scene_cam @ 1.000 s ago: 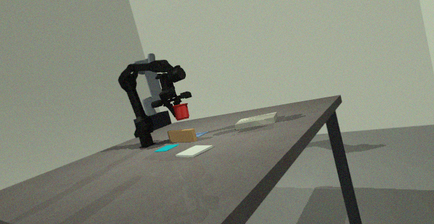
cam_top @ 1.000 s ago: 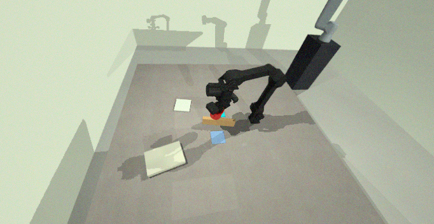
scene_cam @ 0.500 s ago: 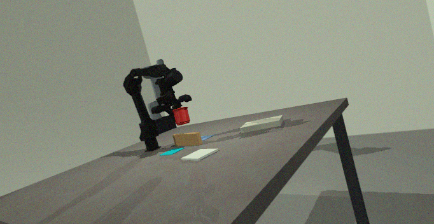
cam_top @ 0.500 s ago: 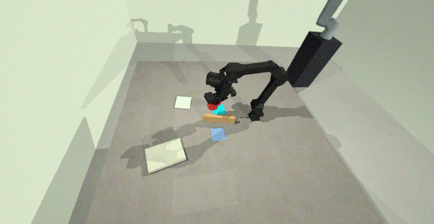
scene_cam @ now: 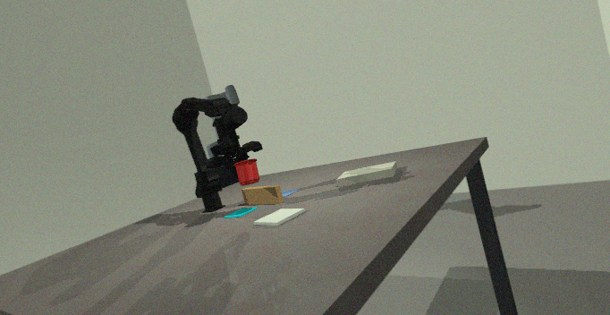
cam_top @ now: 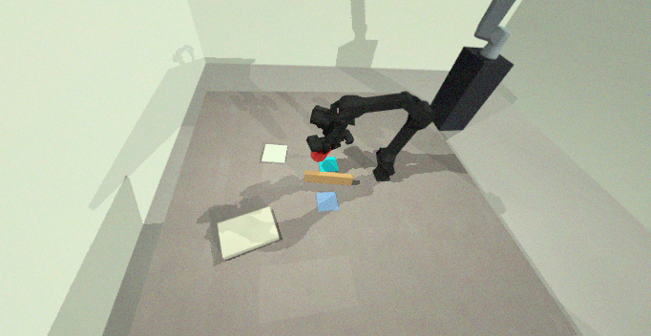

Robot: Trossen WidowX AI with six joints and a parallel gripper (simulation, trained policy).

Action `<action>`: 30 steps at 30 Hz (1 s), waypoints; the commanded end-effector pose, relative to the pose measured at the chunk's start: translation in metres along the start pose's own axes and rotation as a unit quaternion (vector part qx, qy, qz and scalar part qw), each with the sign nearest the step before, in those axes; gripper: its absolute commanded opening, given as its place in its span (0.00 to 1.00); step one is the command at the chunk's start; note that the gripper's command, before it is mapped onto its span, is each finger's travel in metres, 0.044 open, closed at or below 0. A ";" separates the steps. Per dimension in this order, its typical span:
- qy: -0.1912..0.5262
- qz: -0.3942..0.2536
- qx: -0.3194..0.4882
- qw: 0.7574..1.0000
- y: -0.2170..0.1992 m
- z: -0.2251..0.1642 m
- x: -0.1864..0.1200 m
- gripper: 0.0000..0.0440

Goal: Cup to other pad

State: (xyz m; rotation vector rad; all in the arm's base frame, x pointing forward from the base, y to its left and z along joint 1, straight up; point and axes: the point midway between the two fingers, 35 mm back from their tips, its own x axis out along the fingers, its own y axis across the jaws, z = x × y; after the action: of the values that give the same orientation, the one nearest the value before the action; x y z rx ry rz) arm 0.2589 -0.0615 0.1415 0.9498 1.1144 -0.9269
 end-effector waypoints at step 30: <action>0.005 -0.042 0.045 0.998 -0.063 -0.012 0.070 0.05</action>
State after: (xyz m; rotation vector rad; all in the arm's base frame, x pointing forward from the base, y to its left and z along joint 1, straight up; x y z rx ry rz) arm 0.2161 -0.0773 0.0670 0.9890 1.1360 -1.0303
